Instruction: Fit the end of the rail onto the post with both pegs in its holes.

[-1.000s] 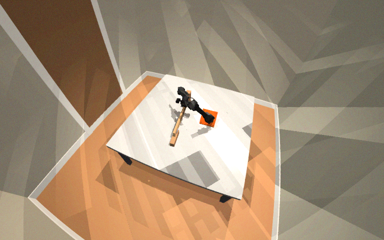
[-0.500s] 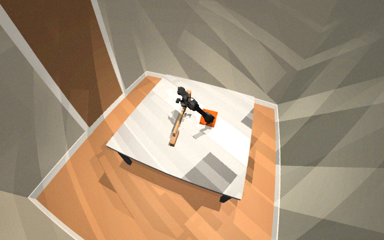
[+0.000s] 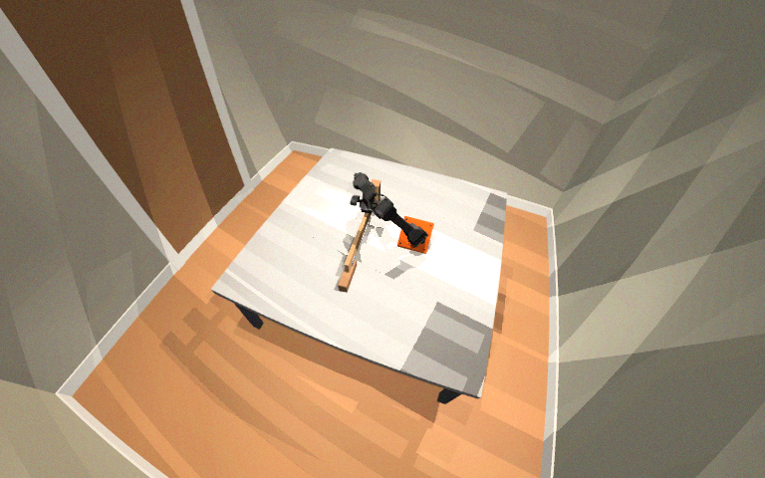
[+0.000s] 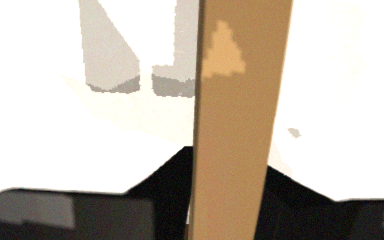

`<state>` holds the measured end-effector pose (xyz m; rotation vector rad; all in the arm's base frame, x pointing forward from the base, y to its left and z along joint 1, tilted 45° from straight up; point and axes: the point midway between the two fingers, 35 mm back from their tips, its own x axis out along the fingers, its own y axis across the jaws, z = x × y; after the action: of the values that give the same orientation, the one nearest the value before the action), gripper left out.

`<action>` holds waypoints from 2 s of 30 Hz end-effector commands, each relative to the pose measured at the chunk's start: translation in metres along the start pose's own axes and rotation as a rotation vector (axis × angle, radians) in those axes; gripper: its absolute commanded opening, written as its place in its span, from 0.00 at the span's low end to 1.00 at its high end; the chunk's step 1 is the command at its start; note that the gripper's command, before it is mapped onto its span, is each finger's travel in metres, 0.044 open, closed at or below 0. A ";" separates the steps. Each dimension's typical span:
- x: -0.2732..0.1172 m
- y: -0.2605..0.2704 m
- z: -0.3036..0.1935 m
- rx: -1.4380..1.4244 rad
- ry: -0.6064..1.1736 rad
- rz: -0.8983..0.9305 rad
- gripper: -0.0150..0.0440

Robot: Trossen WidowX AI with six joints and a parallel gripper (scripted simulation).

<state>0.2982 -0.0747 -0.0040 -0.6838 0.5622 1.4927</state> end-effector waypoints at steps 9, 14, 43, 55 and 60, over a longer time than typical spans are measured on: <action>-0.001 0.000 -0.004 -0.001 0.006 -0.009 0.25; -0.001 0.001 -0.006 -0.001 0.006 -0.009 0.25; -0.005 0.000 -0.013 -0.001 0.007 -0.009 0.25; -0.005 -0.001 -0.016 -0.001 0.007 -0.009 0.25; -0.004 -0.002 -0.018 -0.001 0.007 -0.009 0.25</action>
<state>0.2982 -0.0850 -0.0130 -0.6800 0.5624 1.4947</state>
